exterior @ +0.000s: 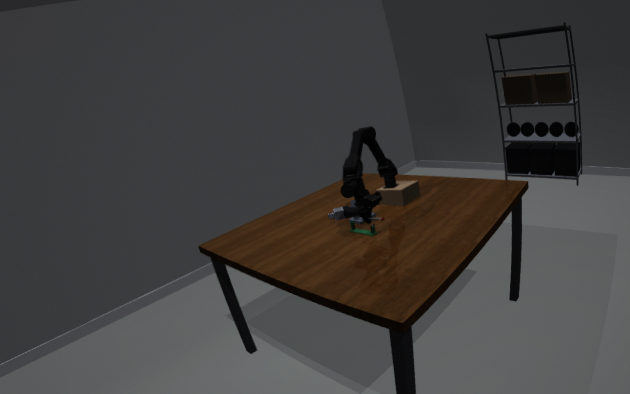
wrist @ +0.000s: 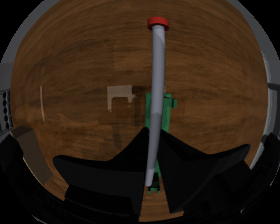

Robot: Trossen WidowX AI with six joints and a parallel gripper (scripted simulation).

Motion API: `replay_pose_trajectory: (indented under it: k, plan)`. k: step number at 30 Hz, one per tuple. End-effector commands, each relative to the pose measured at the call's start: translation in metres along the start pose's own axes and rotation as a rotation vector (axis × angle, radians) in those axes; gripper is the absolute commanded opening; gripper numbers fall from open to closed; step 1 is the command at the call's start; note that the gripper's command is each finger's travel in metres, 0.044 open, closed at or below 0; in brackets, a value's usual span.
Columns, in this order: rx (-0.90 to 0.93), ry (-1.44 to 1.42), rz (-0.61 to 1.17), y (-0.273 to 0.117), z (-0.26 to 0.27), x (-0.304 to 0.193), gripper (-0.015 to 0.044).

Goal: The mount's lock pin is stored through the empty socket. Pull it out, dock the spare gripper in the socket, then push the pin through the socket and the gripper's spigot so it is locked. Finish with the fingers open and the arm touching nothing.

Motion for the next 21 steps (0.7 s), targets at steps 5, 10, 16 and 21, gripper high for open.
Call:
replay_pose_trajectory:
  k: [5, 10, 16, 21]
  plan:
    - [0.001, 0.000, 0.000, 0.000, 0.000, 0.000, 0.0000]
    - [0.000, -0.001, 0.001, -0.004, -0.005, -0.009, 0.0000]
    - [-0.001, -0.002, 0.003, -0.013, -0.012, -0.025, 0.0000]
    - [-0.002, 0.000, 0.004, -0.019, -0.018, -0.038, 0.0000]
Point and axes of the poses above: the point midway between the two fingers, 35 mm back from their tips, its own y axis out along the fingers, its own z axis across the jaws, x = y × z, the point moved 6 cm from there along -y, back along the fingers, and after that the axes turned 14 degrees about y, right-handed, at the moved point
